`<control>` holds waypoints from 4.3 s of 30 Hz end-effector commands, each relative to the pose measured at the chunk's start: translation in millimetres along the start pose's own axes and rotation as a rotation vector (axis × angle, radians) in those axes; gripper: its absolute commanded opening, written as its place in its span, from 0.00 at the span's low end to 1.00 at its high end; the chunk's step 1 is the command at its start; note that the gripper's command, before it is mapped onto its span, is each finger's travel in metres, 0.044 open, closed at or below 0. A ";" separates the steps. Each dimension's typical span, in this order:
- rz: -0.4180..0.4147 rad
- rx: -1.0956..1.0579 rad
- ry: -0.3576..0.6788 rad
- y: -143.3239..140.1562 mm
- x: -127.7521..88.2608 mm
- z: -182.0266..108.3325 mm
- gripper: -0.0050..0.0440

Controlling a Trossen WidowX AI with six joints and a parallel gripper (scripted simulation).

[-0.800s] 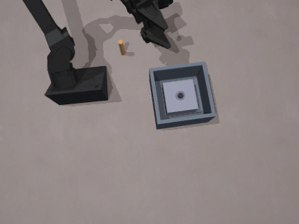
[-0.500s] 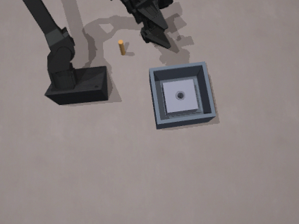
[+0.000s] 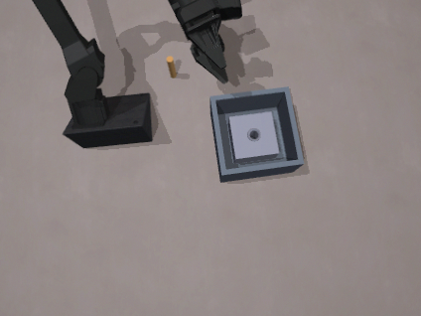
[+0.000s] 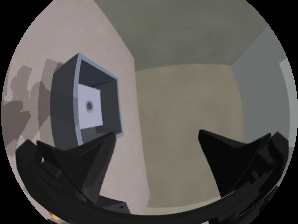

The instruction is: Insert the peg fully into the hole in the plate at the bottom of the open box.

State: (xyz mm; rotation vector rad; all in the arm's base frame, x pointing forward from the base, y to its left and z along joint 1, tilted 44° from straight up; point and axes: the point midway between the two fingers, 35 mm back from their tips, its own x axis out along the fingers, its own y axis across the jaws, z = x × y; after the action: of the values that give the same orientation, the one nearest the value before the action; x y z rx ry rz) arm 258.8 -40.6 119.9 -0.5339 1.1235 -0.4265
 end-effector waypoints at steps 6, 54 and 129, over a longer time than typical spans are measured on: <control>0.459 0.268 0.424 21.4 -8.6 -56.8 1.00; 1.144 0.937 1.009 86.2 -91.9 -69.7 1.00; 1.146 0.936 1.010 135.5 -86.7 -77.2 0.15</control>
State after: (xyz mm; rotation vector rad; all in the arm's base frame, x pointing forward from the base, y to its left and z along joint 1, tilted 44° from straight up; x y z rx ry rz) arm 161.8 102.1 75.4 1.2601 1.7623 -0.1273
